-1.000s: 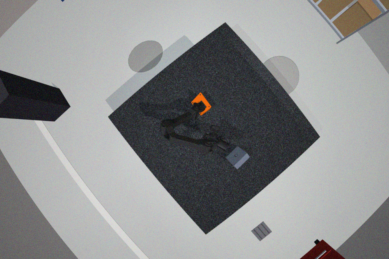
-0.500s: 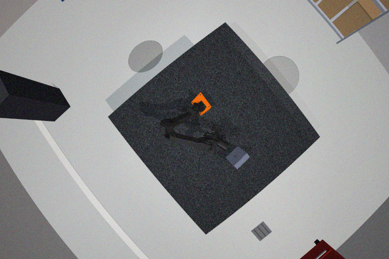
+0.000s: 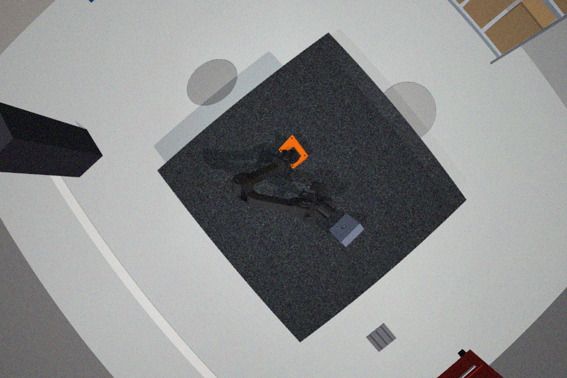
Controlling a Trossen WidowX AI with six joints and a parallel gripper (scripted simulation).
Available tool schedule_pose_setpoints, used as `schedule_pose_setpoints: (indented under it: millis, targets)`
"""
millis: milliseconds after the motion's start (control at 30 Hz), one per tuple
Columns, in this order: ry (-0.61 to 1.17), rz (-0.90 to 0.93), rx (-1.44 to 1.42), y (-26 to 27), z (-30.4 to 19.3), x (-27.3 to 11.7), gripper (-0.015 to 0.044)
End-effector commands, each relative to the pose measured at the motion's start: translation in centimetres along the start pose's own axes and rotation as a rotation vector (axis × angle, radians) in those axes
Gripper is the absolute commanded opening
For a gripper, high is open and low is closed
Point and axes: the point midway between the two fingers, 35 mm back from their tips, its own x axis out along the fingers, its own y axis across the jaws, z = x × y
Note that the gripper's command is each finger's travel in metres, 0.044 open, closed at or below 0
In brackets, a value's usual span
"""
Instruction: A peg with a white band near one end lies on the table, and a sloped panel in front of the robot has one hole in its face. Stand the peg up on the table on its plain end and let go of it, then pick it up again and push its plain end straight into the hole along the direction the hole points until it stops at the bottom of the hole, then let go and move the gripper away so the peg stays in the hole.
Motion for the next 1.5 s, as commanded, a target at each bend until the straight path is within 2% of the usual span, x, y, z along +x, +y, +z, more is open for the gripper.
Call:
schedule_pose_setpoints:
  millis: [0,1467]
  targets:
    - [-0.020,-0.003,-0.016,0.3,0.3,0.3,0.0000]
    - [-0.224,-0.133,-0.110,0.5,3.7,1.3,0.0000]
